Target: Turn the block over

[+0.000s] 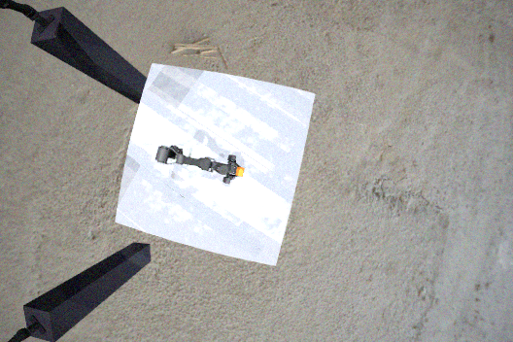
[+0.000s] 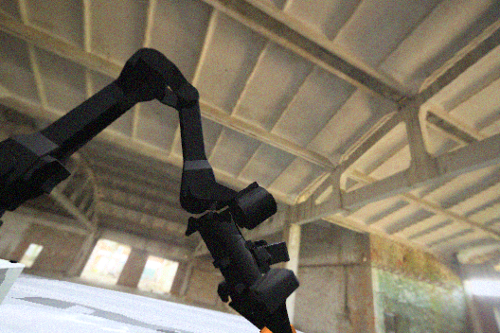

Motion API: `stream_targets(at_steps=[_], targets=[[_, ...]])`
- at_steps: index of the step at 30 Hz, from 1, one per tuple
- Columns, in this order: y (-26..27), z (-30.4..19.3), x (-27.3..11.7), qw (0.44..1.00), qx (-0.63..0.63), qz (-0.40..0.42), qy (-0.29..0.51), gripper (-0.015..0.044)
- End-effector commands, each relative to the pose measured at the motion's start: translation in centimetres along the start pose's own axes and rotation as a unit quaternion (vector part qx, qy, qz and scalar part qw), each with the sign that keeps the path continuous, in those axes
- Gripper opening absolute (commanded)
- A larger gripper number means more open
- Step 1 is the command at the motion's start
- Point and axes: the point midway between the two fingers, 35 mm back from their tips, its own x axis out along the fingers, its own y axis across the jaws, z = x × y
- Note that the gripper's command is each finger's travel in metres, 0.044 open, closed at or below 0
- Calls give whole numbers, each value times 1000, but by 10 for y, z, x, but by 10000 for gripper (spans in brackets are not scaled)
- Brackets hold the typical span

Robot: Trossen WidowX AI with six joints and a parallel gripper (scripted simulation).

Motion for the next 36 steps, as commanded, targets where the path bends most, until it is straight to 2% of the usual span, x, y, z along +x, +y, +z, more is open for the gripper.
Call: stream_targets(at_steps=[1, 19, 36], targets=[[1, -9, 4, 1000, -2, 3, -21, 0], [1, -22, -8, 988, -5, 3, -154, 0], [1, -20, -12, 985, -5, 3, -171, 0]])
